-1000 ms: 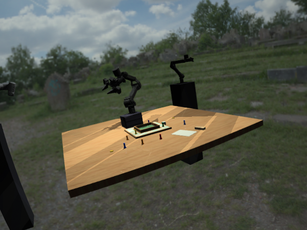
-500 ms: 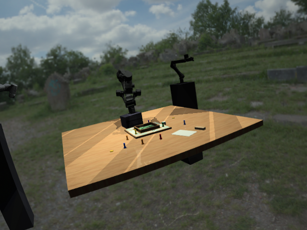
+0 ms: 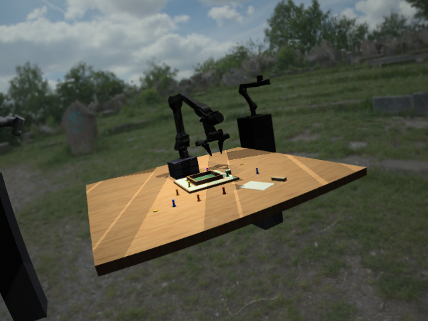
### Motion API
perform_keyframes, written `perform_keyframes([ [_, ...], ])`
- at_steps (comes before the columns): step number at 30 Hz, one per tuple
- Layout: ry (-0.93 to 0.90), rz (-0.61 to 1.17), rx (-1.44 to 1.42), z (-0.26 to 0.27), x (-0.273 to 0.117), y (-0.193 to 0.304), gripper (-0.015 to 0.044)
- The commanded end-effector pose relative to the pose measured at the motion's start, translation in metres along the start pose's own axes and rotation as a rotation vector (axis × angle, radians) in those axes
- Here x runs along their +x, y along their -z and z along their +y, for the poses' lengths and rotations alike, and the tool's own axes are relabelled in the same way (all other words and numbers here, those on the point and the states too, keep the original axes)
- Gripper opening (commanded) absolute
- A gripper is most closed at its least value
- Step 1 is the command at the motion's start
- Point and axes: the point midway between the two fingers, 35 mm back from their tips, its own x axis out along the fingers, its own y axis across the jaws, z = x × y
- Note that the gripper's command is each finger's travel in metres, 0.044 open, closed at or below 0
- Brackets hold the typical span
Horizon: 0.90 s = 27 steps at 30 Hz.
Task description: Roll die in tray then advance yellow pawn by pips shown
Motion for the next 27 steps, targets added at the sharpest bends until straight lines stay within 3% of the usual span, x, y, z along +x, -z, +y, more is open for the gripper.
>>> perform_keyframes([
  [1,-0.003,0.151,-0.058,0.053,0.034,0.033,0.0275],
  [5,0.013,0.232,-0.091,0.081,0.054,0.058,0.0275],
  [27,0.014,0.233,-0.091,0.073,0.084,0.067,0.0275],
])
